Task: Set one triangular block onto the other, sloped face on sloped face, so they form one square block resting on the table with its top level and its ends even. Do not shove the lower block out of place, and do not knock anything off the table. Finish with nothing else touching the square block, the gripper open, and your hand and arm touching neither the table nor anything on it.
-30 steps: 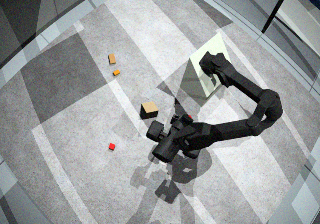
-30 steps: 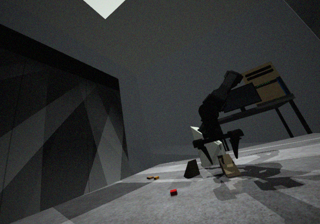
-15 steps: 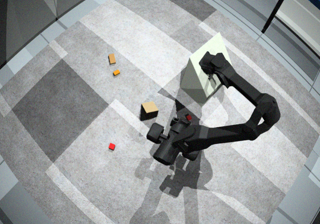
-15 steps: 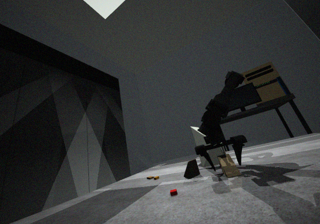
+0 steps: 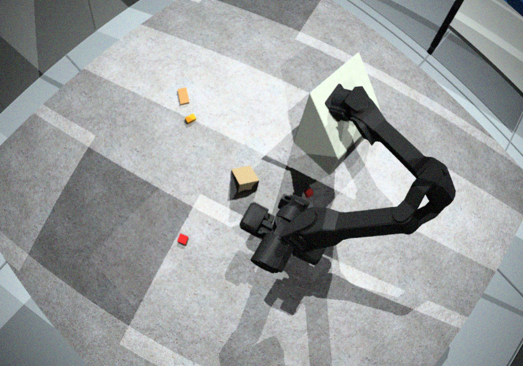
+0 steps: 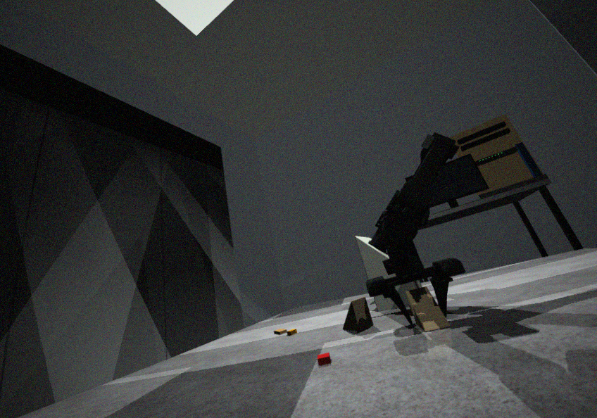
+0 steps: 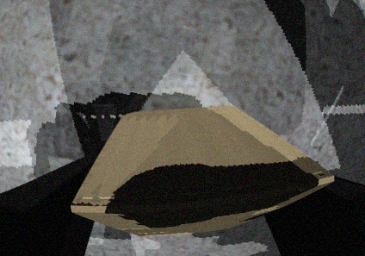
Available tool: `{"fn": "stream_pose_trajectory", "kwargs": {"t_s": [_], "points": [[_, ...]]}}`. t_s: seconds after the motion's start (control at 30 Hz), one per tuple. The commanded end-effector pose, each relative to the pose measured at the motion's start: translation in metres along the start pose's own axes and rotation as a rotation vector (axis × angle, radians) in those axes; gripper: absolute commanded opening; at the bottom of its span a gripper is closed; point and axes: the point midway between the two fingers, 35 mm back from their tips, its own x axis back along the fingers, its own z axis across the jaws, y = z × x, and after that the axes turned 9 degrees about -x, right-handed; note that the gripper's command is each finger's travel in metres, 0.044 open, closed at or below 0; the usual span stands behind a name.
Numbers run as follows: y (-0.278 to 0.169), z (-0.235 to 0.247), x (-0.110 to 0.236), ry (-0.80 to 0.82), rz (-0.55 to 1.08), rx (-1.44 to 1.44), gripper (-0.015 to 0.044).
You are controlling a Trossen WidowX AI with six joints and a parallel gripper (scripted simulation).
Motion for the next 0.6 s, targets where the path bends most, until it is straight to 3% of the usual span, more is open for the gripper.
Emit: {"fn": "stream_pose_trajectory", "kwargs": {"t_s": [0.0,0.27,0.47,0.57], "points": [[0.000,-0.001,0.000,-0.005,0.000,-0.004,0.0223],[0.000,-0.001,0.000,-0.005,0.000,-0.004,0.0170],[0.000,-0.001,0.005,-0.004,0.000,-0.003,0.0012],[0.000,-0.001,0.018,-0.003,0.000,-0.001,0.0000]]}}
